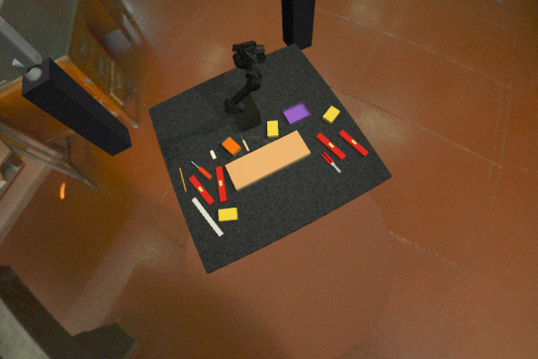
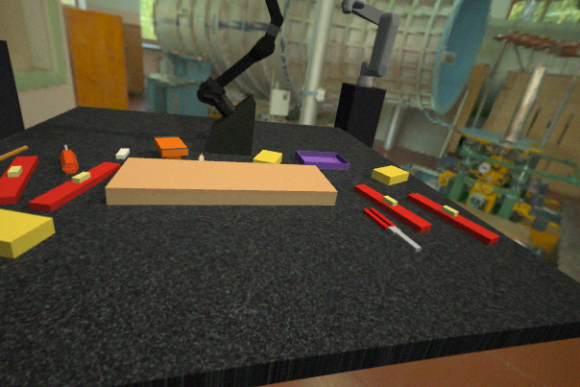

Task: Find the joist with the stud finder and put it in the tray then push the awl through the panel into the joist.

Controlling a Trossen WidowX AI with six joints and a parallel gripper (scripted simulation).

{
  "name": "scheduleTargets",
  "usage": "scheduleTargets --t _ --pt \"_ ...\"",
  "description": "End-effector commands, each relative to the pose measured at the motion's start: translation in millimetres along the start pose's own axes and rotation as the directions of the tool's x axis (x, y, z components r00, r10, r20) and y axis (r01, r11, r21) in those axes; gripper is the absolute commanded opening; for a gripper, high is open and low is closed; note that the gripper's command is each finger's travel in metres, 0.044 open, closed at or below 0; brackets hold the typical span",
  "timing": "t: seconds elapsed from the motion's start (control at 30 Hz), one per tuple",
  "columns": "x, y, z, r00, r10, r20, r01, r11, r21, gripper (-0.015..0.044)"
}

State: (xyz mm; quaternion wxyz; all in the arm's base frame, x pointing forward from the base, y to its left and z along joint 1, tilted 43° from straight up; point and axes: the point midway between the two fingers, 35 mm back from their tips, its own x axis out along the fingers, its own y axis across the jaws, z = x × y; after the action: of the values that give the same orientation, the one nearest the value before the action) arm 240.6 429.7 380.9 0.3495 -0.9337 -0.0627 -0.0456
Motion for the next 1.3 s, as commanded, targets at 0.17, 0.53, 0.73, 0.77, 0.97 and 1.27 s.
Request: scheduleTargets --t 0.17,0.53,0.73,0.77,0.97,1.27 --pt "-42 -41 -56 0.981 -0.192 -0.004 0.182 0.919 0.349 0.0440" --pt "-122 -64 -202 0.879 -0.440 -0.184 0.367 0.376 0.851 0.0440" --pt "-160 -43 -296 0.789 -0.502 -0.355 0.343 -0.119 0.932 0.0440" --pt "-164 -37 -311 0.776 -0.501 -0.384 0.329 -0.199 0.923 0.0440" --pt "-182 20 -395 0.709 -0.429 -0.560 0.203 -0.637 0.744 0.0440" --pt "-170 152 -483 0.677 -0.122 -0.726 -0.011 -0.988 0.155 0.0440"
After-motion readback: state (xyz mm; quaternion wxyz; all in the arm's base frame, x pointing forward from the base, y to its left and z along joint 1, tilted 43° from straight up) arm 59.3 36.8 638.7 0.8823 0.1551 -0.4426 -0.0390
